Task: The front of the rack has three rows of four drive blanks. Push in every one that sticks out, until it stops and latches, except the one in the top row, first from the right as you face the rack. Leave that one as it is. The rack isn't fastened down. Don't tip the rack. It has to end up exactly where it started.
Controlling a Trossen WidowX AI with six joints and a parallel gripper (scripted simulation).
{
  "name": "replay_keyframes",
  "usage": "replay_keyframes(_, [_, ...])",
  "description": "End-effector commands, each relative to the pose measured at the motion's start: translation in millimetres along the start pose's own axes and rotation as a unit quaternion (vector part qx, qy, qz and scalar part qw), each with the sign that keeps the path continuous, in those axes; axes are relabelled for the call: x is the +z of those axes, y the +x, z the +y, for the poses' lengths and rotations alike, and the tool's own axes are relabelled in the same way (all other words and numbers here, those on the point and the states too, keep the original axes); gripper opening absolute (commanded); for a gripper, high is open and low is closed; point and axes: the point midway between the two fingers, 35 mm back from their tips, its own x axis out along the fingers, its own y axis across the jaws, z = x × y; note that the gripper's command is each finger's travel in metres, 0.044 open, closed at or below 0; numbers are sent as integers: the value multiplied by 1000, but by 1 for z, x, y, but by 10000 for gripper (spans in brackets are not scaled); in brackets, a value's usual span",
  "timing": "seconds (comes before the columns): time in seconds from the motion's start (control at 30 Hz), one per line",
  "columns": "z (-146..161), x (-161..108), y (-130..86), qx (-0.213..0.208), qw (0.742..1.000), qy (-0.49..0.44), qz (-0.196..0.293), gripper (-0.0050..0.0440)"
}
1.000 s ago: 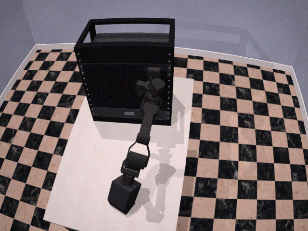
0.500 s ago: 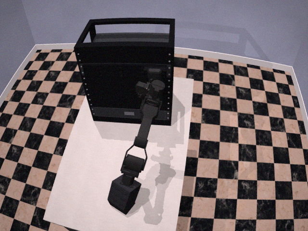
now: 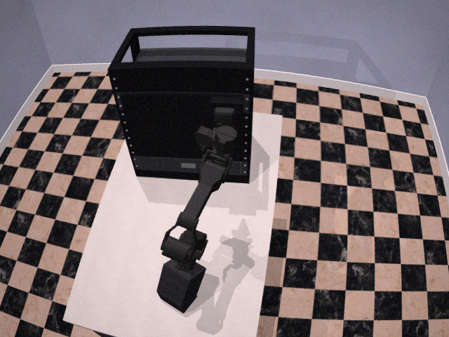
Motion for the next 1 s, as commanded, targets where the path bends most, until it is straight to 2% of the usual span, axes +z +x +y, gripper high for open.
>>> replay_keyframes(0.0, [-2,0,-8,-3,1000,-1,-2,0])
replay_keyframes(0.97, [-2,0,-22,-4,1000,-1,-2,0])
